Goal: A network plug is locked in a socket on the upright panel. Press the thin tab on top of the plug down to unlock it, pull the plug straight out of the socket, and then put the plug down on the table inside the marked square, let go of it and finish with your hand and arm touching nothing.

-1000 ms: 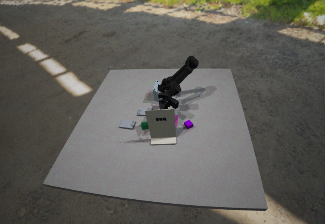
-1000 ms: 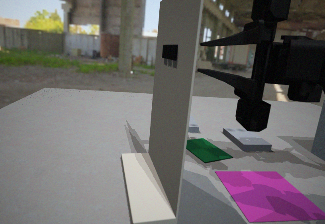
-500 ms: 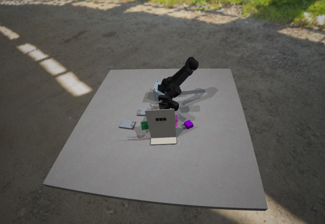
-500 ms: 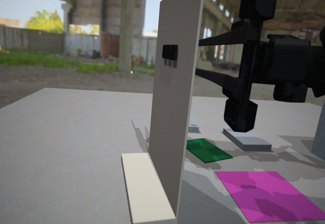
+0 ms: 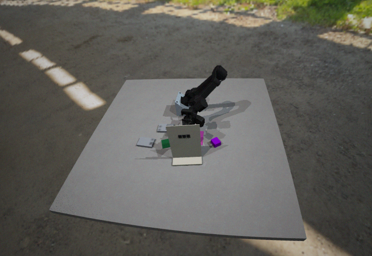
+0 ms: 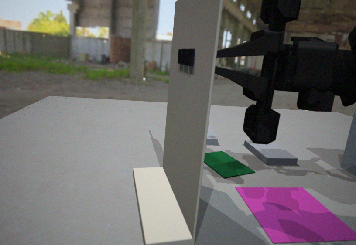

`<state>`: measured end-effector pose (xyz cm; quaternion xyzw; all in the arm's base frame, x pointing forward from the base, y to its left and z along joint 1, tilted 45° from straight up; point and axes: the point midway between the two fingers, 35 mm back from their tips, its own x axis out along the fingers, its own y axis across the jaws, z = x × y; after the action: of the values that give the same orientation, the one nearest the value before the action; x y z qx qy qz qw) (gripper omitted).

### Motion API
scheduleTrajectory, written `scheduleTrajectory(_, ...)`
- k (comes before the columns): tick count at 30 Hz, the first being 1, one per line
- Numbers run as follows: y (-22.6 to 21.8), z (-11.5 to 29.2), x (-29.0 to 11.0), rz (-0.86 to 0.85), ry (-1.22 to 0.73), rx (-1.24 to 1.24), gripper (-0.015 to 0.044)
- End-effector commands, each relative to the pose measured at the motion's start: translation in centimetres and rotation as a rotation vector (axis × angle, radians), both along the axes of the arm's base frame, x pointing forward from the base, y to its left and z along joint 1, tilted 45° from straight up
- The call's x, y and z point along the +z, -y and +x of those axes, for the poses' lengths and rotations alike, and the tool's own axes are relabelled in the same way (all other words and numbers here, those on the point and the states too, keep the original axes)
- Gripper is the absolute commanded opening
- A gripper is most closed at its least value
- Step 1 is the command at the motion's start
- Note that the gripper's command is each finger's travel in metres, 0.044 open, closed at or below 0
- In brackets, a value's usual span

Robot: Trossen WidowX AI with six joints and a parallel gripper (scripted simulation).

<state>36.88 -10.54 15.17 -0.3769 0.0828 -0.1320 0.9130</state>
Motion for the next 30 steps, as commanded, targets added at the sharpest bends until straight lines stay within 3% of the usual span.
scheduleTrajectory(1, 0.0, 0.0, 0.0, -0.001, -0.001, 0.0, 0.0016)
scheduleTrajectory(30, -0.3, -1.3, -0.2, -0.001, -0.002, 0.0, 0.0)
